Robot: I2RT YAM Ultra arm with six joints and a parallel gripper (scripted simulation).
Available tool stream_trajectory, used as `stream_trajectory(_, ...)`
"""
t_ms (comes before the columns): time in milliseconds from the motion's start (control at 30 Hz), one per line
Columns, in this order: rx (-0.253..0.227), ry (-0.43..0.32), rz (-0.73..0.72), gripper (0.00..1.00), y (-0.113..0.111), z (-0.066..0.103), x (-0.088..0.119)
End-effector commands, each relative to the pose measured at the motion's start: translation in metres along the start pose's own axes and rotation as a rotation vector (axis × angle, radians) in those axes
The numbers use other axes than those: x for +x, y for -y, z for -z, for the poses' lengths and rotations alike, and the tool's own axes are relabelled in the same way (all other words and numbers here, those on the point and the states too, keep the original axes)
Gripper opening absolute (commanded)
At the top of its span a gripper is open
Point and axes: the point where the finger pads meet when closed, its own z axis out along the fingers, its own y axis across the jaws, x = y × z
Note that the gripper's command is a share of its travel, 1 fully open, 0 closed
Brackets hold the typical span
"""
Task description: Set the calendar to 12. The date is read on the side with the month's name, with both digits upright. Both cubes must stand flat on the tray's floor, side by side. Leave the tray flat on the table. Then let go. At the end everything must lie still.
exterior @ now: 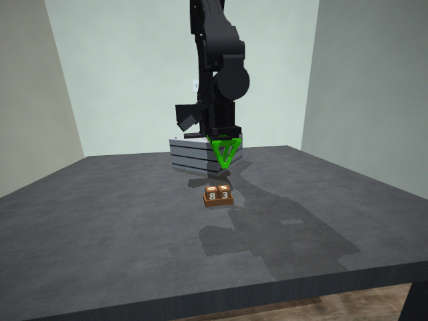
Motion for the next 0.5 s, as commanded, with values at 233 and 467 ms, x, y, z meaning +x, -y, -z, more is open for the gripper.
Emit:
stream_trajectory(233, -0.011, 0.0, -0.002, 0.45, -0.0024, 0.0013, -0.0001)
stream_trajectory(467, -0.011, 0.0, -0.002, 0.45, -0.0024, -0.0037, 0.0)
